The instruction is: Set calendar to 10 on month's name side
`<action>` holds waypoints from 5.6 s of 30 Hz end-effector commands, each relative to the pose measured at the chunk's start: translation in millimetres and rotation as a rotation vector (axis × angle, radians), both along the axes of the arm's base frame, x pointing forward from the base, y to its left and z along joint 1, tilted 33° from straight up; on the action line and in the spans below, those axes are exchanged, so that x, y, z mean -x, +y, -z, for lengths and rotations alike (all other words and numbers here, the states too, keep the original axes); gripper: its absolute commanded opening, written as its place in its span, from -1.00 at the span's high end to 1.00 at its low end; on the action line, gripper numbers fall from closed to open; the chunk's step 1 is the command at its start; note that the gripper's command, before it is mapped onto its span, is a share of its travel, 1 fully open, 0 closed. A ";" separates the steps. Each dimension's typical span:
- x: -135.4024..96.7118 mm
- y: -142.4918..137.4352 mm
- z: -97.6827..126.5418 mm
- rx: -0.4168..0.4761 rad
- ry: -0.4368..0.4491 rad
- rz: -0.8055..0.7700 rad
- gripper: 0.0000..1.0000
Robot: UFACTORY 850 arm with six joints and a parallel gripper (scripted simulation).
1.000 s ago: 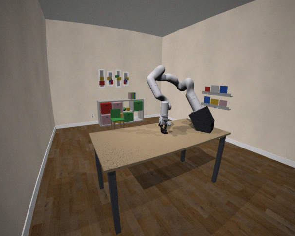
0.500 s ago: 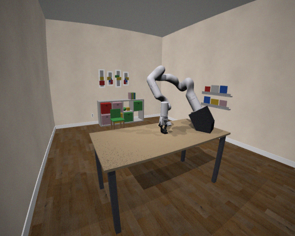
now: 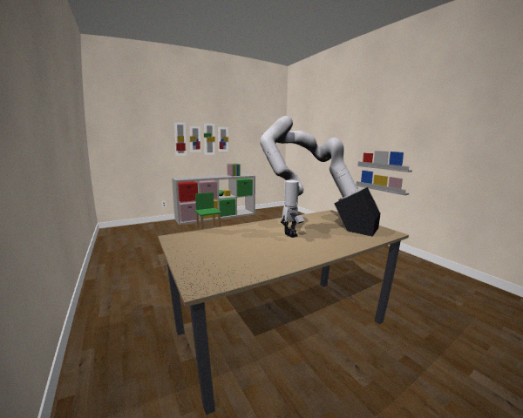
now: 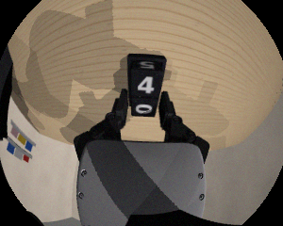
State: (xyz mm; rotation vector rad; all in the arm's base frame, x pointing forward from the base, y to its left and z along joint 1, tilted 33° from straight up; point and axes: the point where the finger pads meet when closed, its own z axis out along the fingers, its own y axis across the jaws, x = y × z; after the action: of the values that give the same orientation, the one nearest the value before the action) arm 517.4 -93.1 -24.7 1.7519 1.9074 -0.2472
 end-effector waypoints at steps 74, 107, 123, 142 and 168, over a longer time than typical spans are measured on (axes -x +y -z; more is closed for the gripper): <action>25.5 47.8 -84.5 0.000 -0.001 0.000 0.43; 25.5 152.2 -9.6 0.027 0.049 -0.090 0.43; 11.6 128.3 32.8 0.027 0.050 -0.090 0.43; 0.1 108.7 67.6 0.027 0.050 -0.090 0.43; 0.1 108.7 67.6 0.027 0.050 -0.090 0.43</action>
State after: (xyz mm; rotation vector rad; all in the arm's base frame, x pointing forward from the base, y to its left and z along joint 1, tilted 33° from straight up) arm 516.9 15.2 -92.7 1.6525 2.0029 -0.2862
